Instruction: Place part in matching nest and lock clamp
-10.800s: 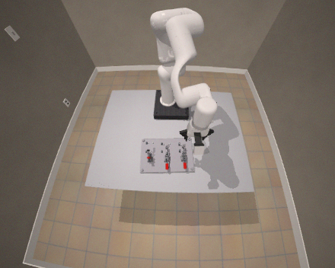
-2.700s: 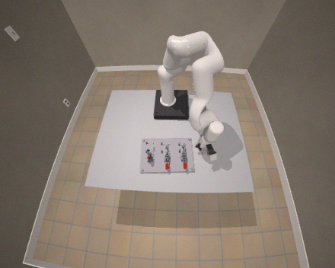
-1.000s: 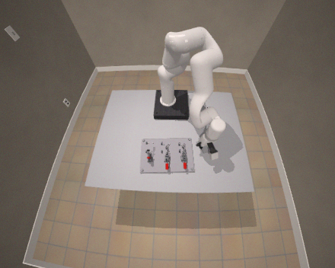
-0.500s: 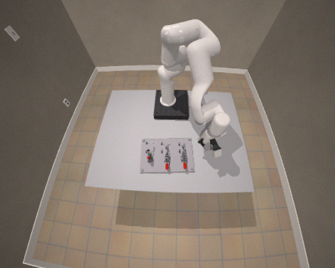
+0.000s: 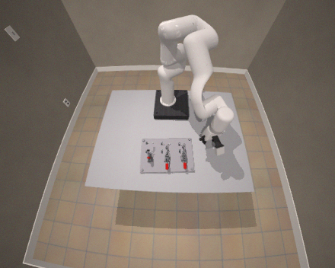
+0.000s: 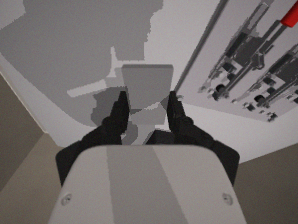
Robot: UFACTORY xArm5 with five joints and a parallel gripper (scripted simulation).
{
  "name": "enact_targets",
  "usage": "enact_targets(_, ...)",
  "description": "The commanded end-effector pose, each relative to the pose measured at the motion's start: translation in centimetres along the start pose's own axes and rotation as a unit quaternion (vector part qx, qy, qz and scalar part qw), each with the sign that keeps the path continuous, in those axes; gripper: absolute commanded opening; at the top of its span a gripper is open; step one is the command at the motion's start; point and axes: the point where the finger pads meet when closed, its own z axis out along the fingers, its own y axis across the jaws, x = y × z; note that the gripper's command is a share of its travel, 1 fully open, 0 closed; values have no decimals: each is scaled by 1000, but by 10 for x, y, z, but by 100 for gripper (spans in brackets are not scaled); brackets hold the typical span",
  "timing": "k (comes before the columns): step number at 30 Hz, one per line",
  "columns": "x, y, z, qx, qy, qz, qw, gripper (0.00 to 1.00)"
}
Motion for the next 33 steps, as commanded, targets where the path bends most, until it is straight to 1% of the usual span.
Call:
enact_targets(1,1,0,-6,0,2,0,1000,0)
enact_targets(25,1,0,-7,0,2,1,1000,0)
enact_targets(29,1,0,-7,1,2,24,1000,0)
enact_targets(33,1,0,-7,1,1,72,997,0)
